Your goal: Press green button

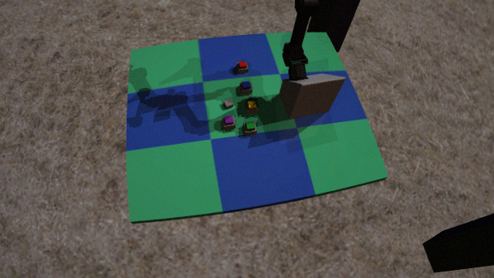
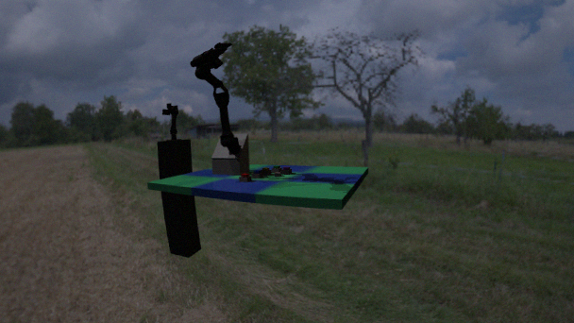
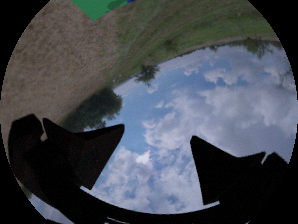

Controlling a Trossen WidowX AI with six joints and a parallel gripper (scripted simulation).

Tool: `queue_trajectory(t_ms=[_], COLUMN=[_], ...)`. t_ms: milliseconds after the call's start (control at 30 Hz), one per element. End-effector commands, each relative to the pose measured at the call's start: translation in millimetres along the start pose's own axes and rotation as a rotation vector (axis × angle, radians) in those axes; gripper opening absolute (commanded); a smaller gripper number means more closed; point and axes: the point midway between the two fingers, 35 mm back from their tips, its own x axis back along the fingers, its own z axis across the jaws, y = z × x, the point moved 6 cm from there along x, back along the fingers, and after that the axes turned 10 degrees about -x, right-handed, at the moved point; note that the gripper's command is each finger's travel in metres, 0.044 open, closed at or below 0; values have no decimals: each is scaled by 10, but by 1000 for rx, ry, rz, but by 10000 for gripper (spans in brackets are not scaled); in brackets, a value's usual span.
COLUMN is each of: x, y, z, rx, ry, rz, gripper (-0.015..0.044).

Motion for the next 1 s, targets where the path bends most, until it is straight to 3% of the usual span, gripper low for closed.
queue_trajectory(t_ms=[0,133,367,633,967], x=[10,105,-32,-570,-1394], y=[-13,-180,-122,353,1279], z=[33,747,1539,2450,2957], rx=[-25,-534,-1073,-1782,-2465], ry=[-8,-152,-266,-319,-184], rz=[9,147,231,264,240], gripper=[400,400,400,400,400])
